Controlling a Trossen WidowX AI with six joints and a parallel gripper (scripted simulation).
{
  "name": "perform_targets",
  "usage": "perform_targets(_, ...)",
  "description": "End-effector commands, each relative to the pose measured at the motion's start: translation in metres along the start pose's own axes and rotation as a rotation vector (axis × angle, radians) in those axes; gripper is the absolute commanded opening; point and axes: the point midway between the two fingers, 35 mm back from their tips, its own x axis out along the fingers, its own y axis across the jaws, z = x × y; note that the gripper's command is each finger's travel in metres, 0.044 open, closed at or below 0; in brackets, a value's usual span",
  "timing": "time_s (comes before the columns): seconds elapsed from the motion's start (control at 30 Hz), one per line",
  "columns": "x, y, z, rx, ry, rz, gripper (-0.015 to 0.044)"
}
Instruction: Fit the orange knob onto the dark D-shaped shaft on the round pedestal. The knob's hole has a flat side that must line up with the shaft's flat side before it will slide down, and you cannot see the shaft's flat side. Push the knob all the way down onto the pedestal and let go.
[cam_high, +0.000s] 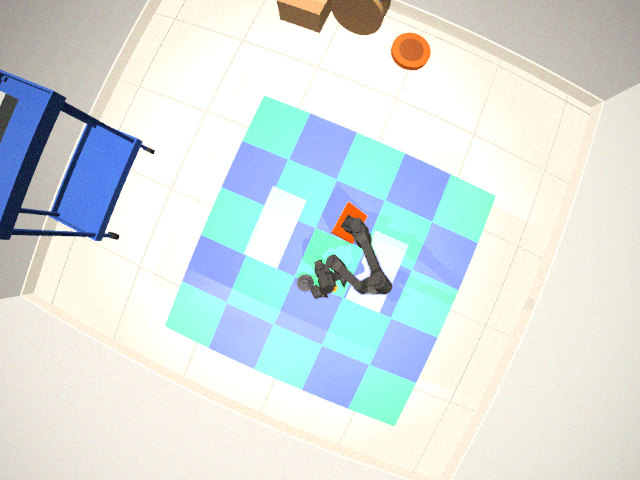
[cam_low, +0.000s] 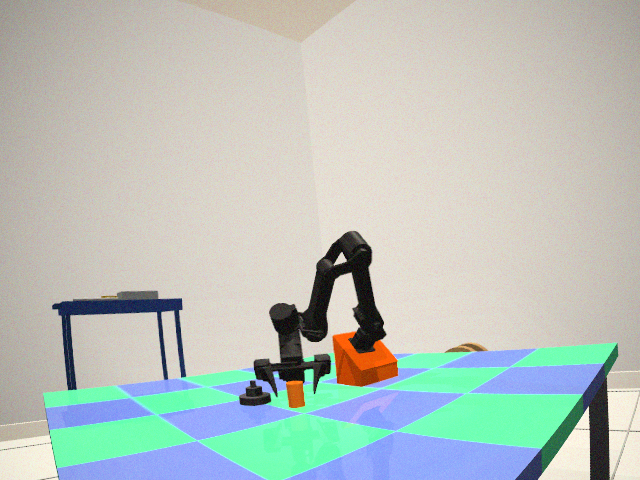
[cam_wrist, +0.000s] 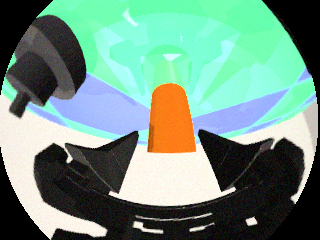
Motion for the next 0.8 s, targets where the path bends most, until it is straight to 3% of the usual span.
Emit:
perform_targets(0.0, 0.000, 0.000, 0.000, 0.002, 0.000, 0.001, 0.0440)
perform_targets(0.33, -0.014, 0.016, -0.002, -0.004, -0.035, 0.004, 0.0440)
perform_targets(0.77, -0.046, 0.015, -0.040, -0.062, -0.020, 0.004, 0.0440)
